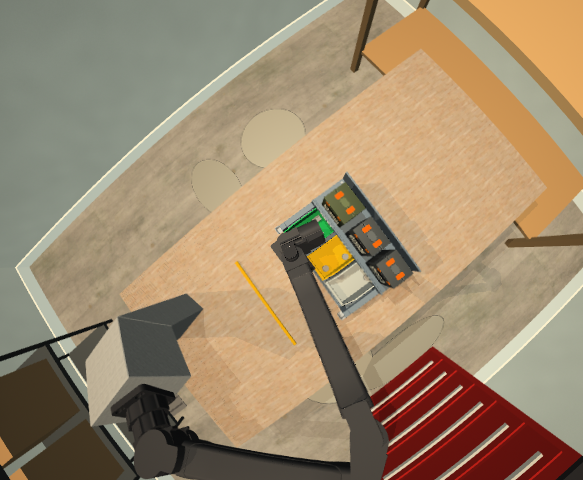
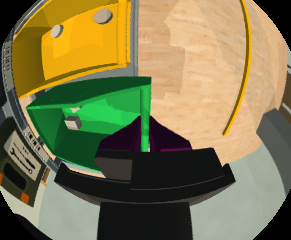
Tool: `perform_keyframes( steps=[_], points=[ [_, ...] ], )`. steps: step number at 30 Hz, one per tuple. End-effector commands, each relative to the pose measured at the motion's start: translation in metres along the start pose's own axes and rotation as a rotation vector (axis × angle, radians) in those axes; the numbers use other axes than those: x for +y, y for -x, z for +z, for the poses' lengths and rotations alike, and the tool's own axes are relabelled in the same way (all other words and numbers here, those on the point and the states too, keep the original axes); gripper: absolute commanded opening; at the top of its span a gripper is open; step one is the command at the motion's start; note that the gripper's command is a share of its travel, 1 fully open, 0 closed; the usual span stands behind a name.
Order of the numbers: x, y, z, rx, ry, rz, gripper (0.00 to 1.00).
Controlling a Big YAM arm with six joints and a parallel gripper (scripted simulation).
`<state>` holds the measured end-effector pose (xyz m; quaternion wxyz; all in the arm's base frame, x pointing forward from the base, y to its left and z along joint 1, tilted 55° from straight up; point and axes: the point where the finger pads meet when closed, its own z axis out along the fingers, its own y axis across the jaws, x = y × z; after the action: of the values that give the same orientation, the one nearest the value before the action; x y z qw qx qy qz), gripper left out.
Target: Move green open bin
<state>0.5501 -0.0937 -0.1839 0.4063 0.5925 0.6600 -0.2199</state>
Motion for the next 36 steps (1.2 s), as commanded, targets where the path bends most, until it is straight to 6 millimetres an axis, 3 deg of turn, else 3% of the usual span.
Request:
perform_keyframes(
  steps=[1,10,17,19,20,24,36],
  points=[
    [0.018,0.000,-0.023,0.004,0.056,-0.001,0.00],
    [-0.001,0.000,-0.022,0.005,0.055,-0.001,0.00],
    [-0.028,0.010,-0.009,-0.001,0.027,0.015,0.00],
    [-0.028,0.010,-0.009,-0.001,0.027,0.015,0.00],
    [-0.026,0.002,-0.018,0.004,0.048,0.000,0.00],
    [-0.043,0.009,-0.009,-0.001,0.028,0.012,0.00],
    [-0.076,0.008,-0.008,-0.001,0.025,0.011,0.00]
  ],
)
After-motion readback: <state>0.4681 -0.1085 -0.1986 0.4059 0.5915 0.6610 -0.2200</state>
